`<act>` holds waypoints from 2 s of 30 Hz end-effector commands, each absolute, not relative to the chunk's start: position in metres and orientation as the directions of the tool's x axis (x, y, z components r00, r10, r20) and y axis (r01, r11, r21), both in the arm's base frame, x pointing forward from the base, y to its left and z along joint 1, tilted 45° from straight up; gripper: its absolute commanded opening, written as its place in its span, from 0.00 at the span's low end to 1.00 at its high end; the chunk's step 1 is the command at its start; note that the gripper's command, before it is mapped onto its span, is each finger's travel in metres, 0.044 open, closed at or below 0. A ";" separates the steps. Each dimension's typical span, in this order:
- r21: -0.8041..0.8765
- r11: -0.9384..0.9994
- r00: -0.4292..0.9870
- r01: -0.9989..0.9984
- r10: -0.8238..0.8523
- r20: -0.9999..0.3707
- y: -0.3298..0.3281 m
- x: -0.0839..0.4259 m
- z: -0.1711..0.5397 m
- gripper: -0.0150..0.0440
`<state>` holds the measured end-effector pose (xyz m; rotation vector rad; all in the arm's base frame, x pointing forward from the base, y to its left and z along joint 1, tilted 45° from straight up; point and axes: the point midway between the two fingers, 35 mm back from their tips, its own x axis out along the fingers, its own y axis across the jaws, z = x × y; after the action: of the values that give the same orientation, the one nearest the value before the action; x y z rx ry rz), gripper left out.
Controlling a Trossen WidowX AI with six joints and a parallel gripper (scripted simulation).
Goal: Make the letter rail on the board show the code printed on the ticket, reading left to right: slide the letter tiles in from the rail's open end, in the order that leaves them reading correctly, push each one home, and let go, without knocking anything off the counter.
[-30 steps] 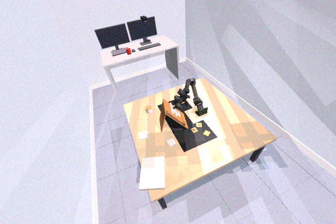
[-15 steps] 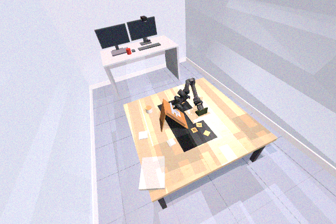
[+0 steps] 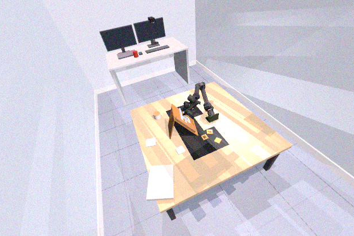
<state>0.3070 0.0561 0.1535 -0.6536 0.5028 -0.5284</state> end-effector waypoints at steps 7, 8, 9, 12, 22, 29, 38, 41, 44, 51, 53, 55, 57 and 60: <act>-0.675 0.674 0.753 0.301 -0.602 -0.265 0.060 0.309 0.150 0.25; -0.675 0.674 0.753 0.301 -0.602 -0.265 0.060 0.309 0.149 0.25; -0.675 0.674 0.753 0.301 -0.602 -0.265 0.060 0.309 0.149 0.25; -0.675 0.674 0.753 0.301 -0.602 -0.265 0.061 0.310 0.148 0.25; -0.675 0.674 0.754 0.301 -0.602 -0.265 0.065 0.311 0.145 0.25; -0.675 0.674 0.754 0.301 -0.602 -0.265 0.067 0.312 0.142 0.25; -0.674 0.674 0.754 0.301 -0.602 -0.265 0.070 0.314 0.139 0.25; -0.674 0.674 0.754 0.301 -0.602 -0.265 0.071 0.314 0.138 0.25; -0.674 0.674 0.754 0.301 -0.601 -0.265 0.072 0.314 0.137 0.25; -0.674 0.674 0.754 0.301 -0.601 -0.265 0.074 0.315 0.135 0.25; -0.674 0.674 0.754 0.301 -0.601 -0.265 0.075 0.316 0.134 0.25; -0.674 0.674 0.754 0.301 -0.601 -0.265 0.076 0.316 0.134 0.25; -0.674 0.675 0.754 0.301 -0.601 -0.265 0.077 0.316 0.133 0.25; -0.674 0.675 0.754 0.301 -0.601 -0.265 0.078 0.317 0.132 0.25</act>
<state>0.3159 0.0763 0.1333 -0.6525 0.5030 -0.5283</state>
